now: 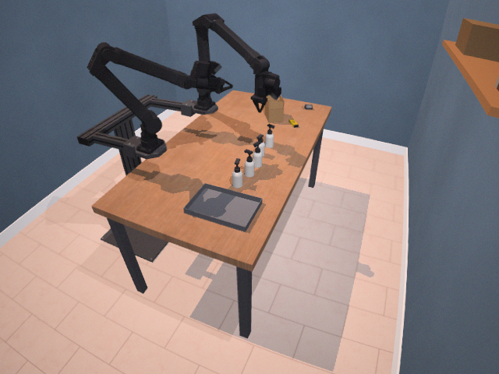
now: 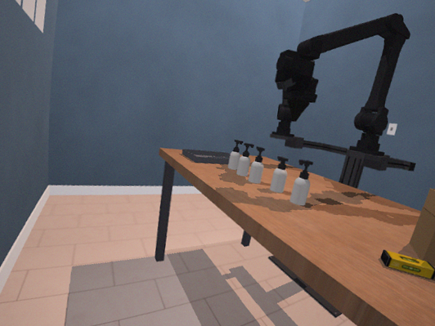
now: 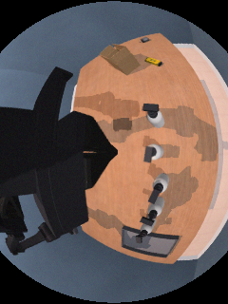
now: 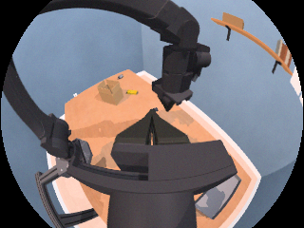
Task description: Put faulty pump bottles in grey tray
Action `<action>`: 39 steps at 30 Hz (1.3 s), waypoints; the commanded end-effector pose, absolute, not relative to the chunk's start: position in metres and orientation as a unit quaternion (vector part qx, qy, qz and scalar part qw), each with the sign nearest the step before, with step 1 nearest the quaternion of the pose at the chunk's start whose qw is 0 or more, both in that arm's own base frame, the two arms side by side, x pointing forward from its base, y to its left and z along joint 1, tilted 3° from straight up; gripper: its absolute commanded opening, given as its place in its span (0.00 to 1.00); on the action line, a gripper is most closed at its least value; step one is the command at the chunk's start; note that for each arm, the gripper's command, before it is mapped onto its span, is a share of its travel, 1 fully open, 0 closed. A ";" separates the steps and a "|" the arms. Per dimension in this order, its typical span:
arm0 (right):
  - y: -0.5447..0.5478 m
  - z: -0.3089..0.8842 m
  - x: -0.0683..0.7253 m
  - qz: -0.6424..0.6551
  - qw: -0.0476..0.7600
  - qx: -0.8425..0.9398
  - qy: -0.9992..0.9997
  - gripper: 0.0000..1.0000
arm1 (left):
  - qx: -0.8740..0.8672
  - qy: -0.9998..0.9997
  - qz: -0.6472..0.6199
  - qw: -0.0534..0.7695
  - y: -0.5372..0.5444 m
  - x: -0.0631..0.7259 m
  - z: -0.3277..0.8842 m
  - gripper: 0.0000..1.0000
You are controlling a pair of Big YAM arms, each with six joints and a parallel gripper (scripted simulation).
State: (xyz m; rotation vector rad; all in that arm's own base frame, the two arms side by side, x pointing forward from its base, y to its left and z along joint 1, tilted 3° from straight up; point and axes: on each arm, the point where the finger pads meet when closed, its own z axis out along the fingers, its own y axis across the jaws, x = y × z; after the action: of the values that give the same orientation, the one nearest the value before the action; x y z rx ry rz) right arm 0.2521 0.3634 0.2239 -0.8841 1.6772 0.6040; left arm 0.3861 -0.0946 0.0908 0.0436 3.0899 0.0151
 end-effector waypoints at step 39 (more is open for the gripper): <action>0.444 0.059 0.389 0.002 0.160 -0.620 0.768 0.51 | 0.250 0.818 -0.115 0.505 -0.059 0.051 0.487 0.00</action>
State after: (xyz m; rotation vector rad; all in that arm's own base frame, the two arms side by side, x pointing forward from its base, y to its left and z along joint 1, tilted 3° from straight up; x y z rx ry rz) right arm 0.3724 0.4402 0.0738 -1.6272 2.1643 0.0738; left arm 0.0677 -0.0626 0.4708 0.5754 2.0280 -0.2988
